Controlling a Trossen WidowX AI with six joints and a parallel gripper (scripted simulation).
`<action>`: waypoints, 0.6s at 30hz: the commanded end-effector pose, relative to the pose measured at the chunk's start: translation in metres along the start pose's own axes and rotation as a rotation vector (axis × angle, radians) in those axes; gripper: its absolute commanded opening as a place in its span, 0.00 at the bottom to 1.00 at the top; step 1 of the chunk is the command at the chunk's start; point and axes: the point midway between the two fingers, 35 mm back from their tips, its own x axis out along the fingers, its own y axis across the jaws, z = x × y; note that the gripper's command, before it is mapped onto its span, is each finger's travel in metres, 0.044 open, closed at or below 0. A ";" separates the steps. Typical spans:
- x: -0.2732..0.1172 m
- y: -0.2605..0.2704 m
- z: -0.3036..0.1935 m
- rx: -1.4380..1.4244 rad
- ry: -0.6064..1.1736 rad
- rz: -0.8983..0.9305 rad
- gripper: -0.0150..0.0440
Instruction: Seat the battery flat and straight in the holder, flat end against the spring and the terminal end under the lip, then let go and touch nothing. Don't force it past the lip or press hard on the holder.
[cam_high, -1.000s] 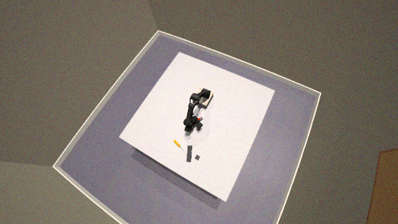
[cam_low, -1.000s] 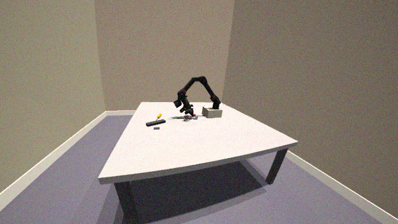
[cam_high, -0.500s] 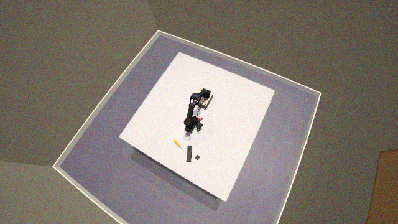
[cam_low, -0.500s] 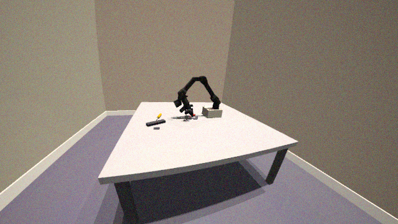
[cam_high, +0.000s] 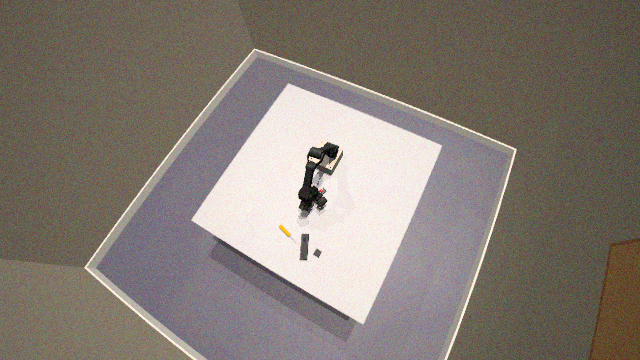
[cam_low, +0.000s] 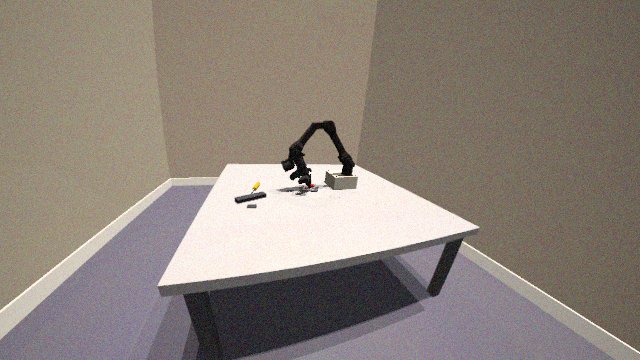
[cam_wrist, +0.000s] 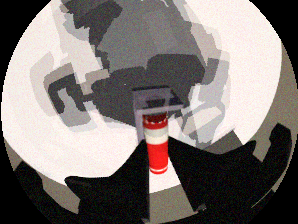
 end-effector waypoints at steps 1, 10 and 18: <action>0.001 0.000 0.004 0.005 -0.038 -0.004 0.36; 0.003 0.001 0.003 0.009 -0.090 -0.009 0.36; 0.005 0.001 0.001 0.013 -0.136 -0.013 0.36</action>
